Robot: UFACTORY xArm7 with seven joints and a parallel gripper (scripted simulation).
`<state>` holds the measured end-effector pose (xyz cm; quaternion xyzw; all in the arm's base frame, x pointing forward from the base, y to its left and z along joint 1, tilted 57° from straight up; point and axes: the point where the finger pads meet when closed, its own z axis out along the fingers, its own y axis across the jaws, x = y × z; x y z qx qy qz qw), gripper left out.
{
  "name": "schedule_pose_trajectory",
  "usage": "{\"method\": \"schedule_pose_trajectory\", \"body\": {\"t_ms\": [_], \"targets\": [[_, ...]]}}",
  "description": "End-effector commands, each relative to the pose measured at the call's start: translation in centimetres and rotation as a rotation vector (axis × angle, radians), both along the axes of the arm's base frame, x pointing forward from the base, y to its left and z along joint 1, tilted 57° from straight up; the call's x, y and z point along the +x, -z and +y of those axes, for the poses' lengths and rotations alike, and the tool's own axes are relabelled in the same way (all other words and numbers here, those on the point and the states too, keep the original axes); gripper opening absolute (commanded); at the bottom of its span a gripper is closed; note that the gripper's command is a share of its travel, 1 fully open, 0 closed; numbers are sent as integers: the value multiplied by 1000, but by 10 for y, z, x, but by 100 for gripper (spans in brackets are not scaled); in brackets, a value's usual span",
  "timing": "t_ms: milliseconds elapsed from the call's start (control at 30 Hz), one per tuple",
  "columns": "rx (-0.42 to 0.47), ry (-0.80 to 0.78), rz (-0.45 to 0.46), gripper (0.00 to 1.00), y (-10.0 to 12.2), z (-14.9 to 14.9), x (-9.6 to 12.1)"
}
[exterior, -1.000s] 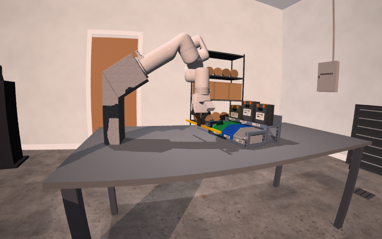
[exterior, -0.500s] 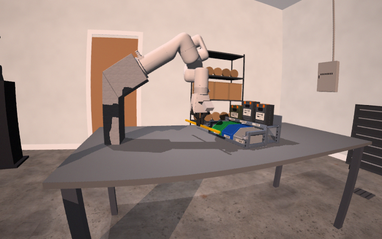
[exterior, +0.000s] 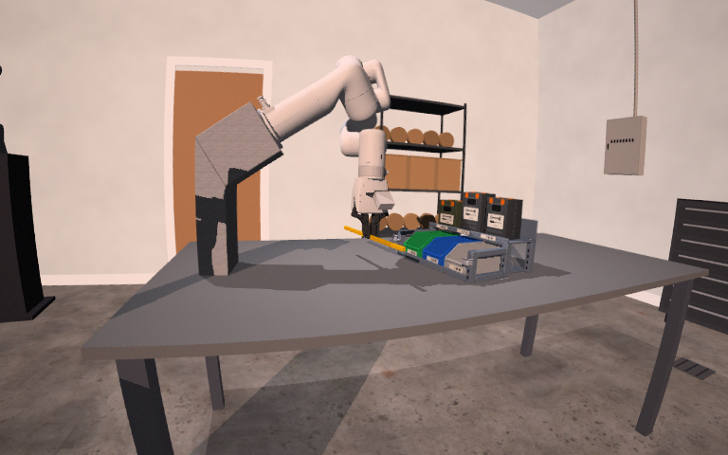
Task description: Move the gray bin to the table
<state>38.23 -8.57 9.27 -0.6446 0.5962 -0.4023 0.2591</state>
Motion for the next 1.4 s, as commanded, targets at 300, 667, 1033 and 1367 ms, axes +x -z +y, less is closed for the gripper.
{"method": "schedule_pose_trajectory", "body": {"t_ms": [300, 667, 1033, 1367], "targets": [[0, -3, 1, 0, 30, 40, -13], [-1, -3, 1, 0, 38, 51, -16], [-1, -3, 1, 0, 37, 49, -16], [-1, -3, 1, 0, 33, 44, -14]]}}
